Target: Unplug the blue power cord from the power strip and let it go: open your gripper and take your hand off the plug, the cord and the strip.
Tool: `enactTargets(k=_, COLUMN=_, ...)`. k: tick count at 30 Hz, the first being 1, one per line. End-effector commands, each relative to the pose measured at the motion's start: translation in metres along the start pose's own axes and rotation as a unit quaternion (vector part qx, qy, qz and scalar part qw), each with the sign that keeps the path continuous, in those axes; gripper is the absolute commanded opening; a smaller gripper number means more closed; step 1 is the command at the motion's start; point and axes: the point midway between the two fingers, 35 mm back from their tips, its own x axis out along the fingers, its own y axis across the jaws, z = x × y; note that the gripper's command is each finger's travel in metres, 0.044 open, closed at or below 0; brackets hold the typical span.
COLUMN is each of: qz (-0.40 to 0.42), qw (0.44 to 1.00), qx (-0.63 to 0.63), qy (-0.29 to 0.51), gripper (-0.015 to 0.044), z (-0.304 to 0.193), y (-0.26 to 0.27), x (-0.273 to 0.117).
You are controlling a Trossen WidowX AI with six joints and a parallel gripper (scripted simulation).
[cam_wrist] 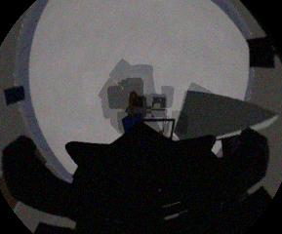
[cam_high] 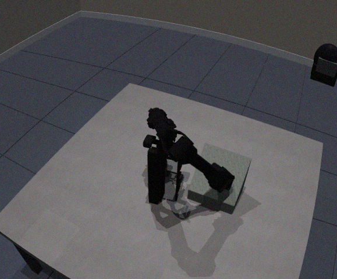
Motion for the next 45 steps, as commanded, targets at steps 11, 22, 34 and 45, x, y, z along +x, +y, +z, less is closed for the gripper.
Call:
enactTargets(k=11, qz=0.0, qw=1.0, qx=-0.002, qy=-0.004, gripper=0.0, z=0.025, y=0.0, x=-0.002)
enactTargets(k=22, qz=0.001, qw=1.0, qx=-0.002, qy=-0.004, gripper=0.0, z=0.043, y=-0.001, x=-0.004)
enactTargets(k=34, qz=0.002, qw=1.0, qx=-0.001, qy=-0.003, gripper=0.0, z=0.063, y=-0.001, x=-0.004)
enactTargets(k=45, qz=0.002, qw=1.0, qx=-0.002, qy=-0.003, gripper=0.0, z=0.064, y=0.001, x=-0.003)
